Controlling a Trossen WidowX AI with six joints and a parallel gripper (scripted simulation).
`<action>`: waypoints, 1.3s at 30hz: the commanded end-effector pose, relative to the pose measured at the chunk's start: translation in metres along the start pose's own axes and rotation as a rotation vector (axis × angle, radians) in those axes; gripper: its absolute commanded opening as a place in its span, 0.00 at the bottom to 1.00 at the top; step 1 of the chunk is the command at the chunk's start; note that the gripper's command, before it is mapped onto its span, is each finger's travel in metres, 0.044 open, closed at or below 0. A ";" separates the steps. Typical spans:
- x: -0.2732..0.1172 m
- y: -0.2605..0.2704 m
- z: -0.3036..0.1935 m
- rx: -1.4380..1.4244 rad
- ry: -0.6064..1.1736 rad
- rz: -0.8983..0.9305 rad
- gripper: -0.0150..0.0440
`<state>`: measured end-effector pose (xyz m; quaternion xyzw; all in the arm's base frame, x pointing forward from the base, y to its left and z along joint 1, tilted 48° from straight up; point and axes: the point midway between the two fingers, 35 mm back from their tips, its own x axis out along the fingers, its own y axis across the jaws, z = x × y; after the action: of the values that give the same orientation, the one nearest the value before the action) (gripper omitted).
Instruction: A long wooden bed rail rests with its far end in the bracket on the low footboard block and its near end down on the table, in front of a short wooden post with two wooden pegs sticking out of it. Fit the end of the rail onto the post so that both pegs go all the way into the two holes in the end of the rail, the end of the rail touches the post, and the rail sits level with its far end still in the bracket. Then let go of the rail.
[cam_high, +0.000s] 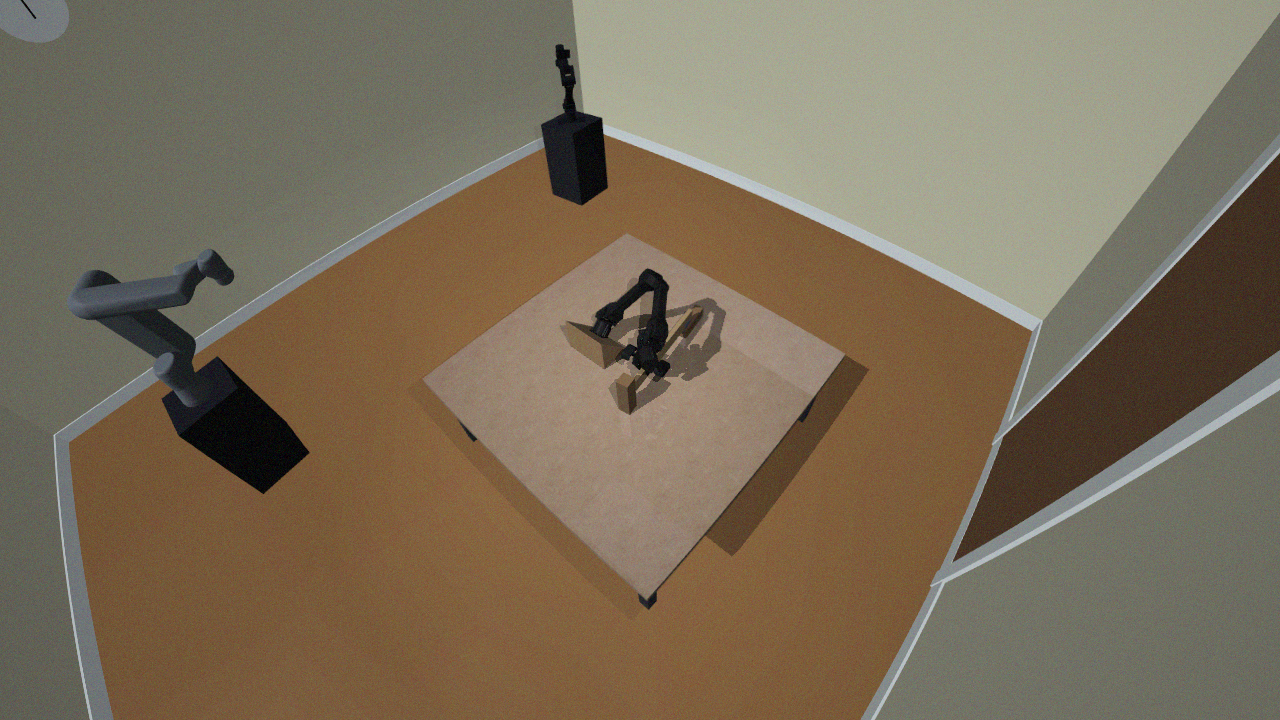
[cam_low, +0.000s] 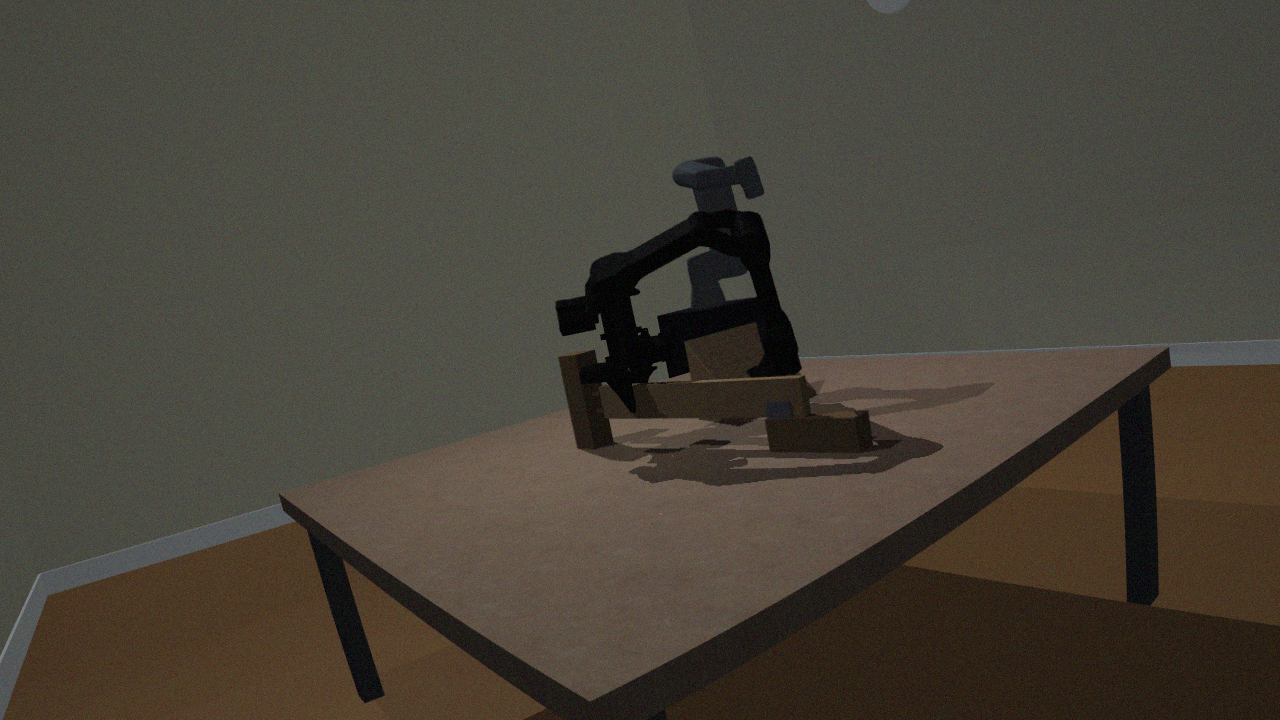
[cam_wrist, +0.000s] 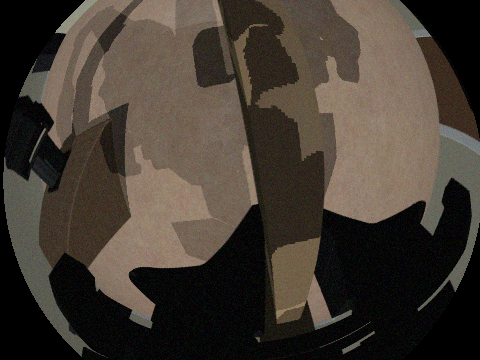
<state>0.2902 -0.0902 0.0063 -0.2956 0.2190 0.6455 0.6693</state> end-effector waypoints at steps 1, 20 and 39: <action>-0.004 -0.002 -0.003 -0.002 0.007 -0.011 0.25; -0.004 -0.002 -0.009 -0.003 0.008 -0.011 0.25; -0.004 -0.002 -0.015 -0.003 0.008 -0.011 0.25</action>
<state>0.2913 -0.0980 -0.0021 -0.2959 0.2193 0.6454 0.6692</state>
